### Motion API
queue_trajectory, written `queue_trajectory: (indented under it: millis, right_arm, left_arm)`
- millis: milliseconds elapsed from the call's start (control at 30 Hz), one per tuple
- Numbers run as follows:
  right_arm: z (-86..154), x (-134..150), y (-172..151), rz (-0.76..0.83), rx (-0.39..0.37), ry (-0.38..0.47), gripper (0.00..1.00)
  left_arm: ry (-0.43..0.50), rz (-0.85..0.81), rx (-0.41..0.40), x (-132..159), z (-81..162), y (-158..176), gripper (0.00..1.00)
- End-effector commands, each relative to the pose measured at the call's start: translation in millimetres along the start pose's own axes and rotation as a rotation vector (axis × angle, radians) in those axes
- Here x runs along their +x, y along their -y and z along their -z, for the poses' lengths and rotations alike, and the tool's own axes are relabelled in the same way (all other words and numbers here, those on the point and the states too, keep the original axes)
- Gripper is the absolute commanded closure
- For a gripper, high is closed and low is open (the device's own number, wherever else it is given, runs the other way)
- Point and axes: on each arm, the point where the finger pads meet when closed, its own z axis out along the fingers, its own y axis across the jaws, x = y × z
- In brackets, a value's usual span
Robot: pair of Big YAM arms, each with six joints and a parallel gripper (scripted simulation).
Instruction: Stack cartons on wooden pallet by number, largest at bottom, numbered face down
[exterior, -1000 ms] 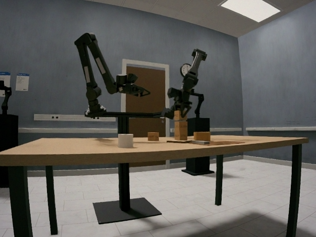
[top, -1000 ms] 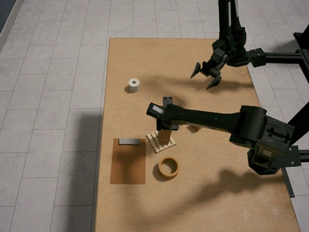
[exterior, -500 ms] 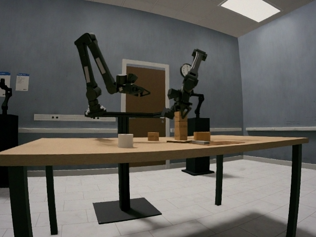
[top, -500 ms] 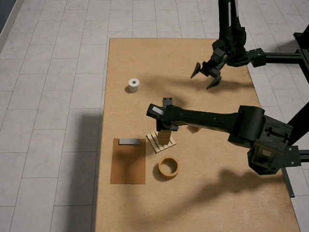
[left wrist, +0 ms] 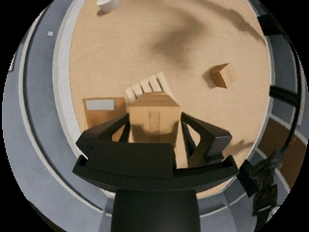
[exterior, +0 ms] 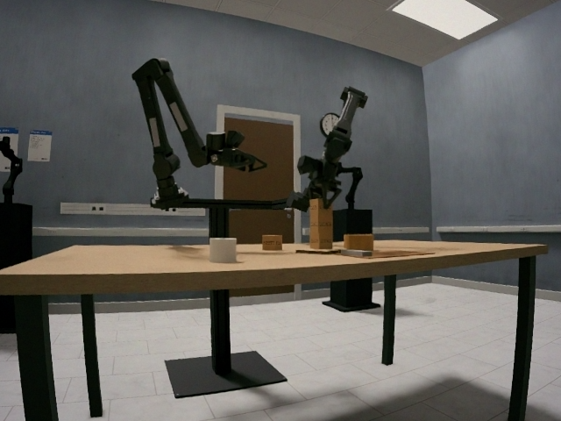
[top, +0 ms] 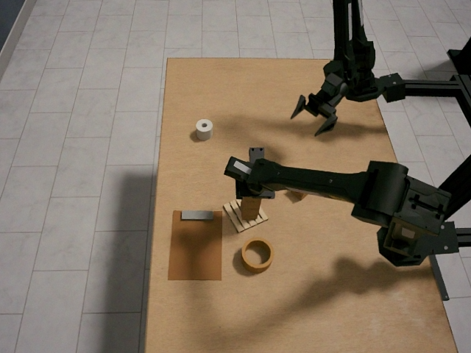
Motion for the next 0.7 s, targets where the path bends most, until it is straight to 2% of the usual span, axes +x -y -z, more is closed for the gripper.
queue_trajectory:
  millis: [0, 100, 233, 433, 467, 500, 600, 667]
  right_arm:
    - [-2.3, -5.1, 1.0, -0.013, 0.005, 0.013, 0.0]
    - [-2.3, -5.1, 1.0, -0.013, 0.005, 0.013, 0.0]
    - [-2.3, -5.1, 1.0, -0.013, 0.005, 0.013, 0.0]
    - [-2.3, -5.1, 1.0, -0.013, 0.005, 0.013, 0.0]
    - [-2.3, -5.1, 1.0, -0.013, 0.005, 0.013, 0.0]
    - [-2.3, -5.1, 1.0, -0.013, 0.005, 0.013, 0.0]
    - [-2.3, -5.1, 1.0, -0.013, 0.005, 0.013, 0.0]
    - [-2.3, -5.1, 1.0, -0.013, 0.005, 0.013, 0.0]
  left_arm:
    - [0.024, 0.005, -0.043, -12.7, 14.8, -7.4, 0.21]
    - [0.01, 0.0, -0.013, -10.2, 6.9, 6.8, 0.21]
    - [0.03, 0.009, -0.055, -16.7, 25.6, -5.5, 0.21]
    - [0.036, 0.01, -0.06, -18.6, 45.7, -11.9, 0.21]
    - [0.034, 0.011, -0.059, -18.1, 44.7, -11.7, 0.21]
    - [0.016, 0.007, -0.028, -11.9, 30.0, -9.6, 0.21]
    - [0.01, 0.021, -0.028, -5.3, 30.4, -16.6, 0.21]
    - [0.021, 0.022, -0.055, -5.1, 52.6, -29.9, 0.21]
